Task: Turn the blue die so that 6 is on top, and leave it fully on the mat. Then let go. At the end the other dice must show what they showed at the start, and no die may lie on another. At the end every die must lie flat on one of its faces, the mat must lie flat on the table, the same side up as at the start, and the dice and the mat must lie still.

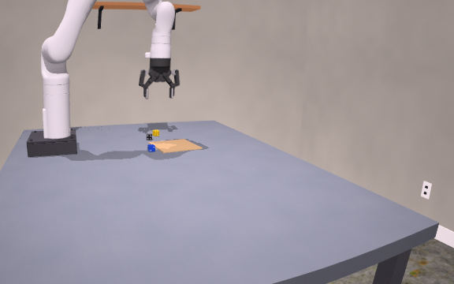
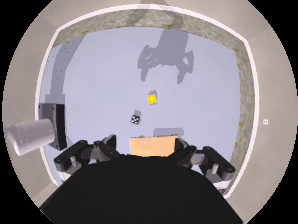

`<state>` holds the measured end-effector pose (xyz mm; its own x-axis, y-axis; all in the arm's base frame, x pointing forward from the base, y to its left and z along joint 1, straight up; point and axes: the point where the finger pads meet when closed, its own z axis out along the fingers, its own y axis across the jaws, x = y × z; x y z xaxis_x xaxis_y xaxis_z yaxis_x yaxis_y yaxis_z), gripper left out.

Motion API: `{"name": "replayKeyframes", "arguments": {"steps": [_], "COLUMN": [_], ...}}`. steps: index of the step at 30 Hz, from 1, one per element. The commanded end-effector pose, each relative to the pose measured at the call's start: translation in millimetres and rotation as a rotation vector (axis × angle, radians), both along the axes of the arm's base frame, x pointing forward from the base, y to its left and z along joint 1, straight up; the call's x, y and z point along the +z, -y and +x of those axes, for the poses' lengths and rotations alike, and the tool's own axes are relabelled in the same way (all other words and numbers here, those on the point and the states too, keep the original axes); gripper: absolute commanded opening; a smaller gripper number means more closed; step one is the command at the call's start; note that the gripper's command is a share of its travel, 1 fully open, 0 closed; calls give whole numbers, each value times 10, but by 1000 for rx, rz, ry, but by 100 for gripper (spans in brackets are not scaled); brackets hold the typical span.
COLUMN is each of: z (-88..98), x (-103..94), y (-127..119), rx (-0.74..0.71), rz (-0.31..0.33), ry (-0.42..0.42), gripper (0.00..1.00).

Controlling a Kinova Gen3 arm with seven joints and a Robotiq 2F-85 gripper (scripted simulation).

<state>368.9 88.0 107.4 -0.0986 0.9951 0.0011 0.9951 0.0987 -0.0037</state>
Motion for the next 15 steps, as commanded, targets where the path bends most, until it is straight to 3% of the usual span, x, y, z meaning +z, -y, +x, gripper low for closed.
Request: {"name": "replayKeyframes", "arguments": {"steps": [1, 14, 15], "z": [2, -9, -23], "x": [6, 1, -4], "y": [59, 152, 253], "rx": [-9, -5, -1], "rz": [1, 1, 1], "ry": [1, 1, 1], "gripper": [100, 100, 100]}}
